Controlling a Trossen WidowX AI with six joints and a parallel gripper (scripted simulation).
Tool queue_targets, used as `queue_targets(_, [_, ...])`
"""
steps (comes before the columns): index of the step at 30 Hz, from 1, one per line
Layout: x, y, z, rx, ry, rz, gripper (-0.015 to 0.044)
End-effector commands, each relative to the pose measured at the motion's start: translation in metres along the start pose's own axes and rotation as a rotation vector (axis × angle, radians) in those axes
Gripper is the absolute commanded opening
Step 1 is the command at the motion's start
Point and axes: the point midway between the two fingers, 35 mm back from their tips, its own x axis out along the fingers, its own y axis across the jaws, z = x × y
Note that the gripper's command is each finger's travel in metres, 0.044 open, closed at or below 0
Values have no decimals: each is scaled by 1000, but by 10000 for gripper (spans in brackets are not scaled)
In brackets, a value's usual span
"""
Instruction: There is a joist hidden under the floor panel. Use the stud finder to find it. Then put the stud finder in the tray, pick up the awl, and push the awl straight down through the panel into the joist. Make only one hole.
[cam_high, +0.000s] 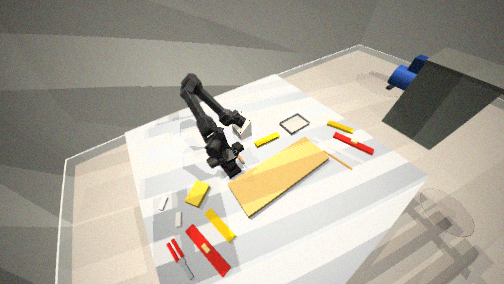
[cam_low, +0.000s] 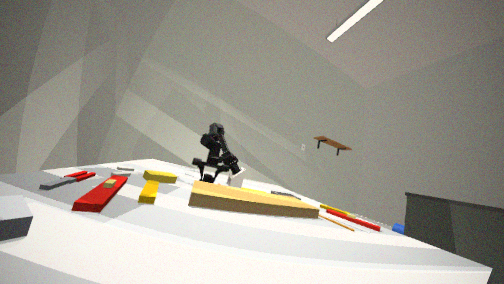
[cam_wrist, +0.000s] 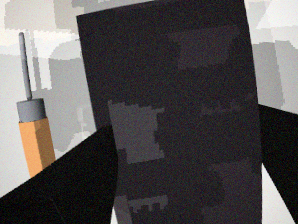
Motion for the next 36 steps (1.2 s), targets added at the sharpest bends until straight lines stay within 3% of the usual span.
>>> queue_targets(1, [0, 0, 1, -4, -4, 3, 242])
queue_targets(13, [0, 0, 1, -4, -4, 3, 162])
queue_targets(19, [-11, 2, 7, -1, -2, 14, 4])
queue_targets(36, [-72, 4, 26, 0, 4, 24, 0])
